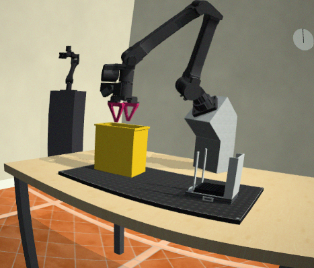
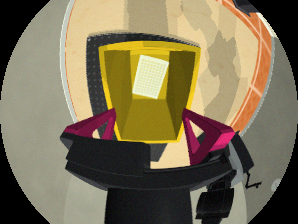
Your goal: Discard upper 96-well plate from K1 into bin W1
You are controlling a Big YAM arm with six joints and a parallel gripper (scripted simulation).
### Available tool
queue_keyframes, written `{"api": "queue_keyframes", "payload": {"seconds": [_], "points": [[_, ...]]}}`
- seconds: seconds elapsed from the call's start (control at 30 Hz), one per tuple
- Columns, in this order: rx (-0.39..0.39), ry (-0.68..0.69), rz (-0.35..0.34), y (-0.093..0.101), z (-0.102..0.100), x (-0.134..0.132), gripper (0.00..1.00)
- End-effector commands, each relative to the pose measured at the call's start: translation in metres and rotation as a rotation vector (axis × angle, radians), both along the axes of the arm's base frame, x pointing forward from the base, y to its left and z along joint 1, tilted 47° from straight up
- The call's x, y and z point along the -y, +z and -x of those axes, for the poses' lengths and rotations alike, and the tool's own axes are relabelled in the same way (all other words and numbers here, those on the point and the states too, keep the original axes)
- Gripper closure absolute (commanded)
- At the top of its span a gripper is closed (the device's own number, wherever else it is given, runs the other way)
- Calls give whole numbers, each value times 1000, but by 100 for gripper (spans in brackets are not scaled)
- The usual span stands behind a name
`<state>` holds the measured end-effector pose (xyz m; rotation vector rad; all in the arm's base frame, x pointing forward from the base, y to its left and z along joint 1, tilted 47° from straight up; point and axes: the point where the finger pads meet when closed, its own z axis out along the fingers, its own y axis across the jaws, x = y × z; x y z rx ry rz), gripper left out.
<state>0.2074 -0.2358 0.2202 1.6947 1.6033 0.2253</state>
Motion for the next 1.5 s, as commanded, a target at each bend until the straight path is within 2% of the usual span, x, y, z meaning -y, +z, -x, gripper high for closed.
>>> {"api": "queue_keyframes", "payload": {"seconds": [0.0,0.3,0.33,0.4,0.73,0.8,0.87,0.9,0.97,1.47], "points": [[4,-11,-1,-2,-1,3,0],[4,-11,-1,-2,-1,3,0],[5,-15,11,6,6,-1,0],[24,-7,52,33,6,3,0],[24,-7,56,48,19,-7,0],[23,-5,56,49,19,-8,0],[2,11,17,31,16,-11,0],[-3,11,10,28,15,-10,0],[14,-5,27,34,17,-9,0],[14,-5,27,34,17,-9,0]]}}
